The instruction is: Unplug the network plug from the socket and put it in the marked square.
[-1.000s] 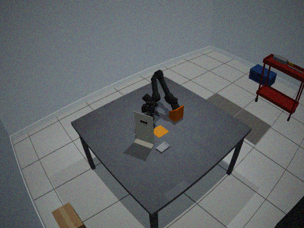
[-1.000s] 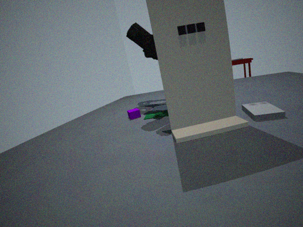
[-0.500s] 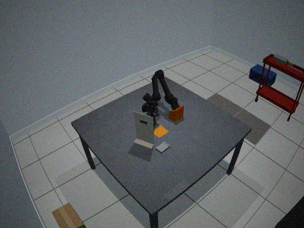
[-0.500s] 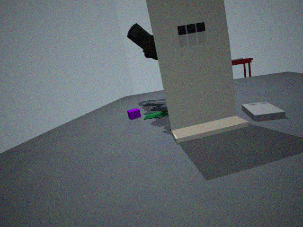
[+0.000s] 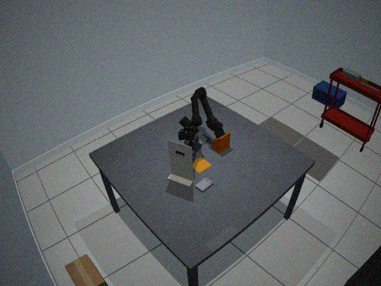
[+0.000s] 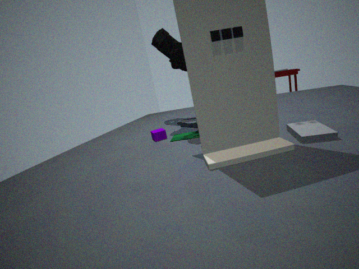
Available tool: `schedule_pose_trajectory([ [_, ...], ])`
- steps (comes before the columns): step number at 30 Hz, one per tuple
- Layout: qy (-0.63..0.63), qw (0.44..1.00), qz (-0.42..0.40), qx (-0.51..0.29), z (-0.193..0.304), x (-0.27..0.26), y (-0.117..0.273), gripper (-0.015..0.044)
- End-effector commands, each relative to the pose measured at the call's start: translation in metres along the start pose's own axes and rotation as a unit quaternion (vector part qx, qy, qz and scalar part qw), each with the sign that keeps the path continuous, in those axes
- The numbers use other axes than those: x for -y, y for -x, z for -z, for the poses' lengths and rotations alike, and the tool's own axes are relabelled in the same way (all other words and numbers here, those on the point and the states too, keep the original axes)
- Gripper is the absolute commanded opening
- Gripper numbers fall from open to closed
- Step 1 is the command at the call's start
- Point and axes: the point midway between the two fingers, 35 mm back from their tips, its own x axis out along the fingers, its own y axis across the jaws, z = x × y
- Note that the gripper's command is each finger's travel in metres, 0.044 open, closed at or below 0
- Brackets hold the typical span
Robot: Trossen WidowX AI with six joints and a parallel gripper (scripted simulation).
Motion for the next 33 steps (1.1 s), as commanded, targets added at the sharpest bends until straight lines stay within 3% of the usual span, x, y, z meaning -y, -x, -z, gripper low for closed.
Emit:
schedule_pose_trajectory([
  [1, 0.003, 1.0, -0.003, 0.0, 0.0, -0.002, 0.003, 0.0],
  [11, 0.0, 1.0, 0.0, 0.0, 0.001, -0.002, 0.004, 0.0],
  [33, 0.002, 1.0, -0.003, -0.001, 0.006, -0.06, 0.025, 0.0],
])
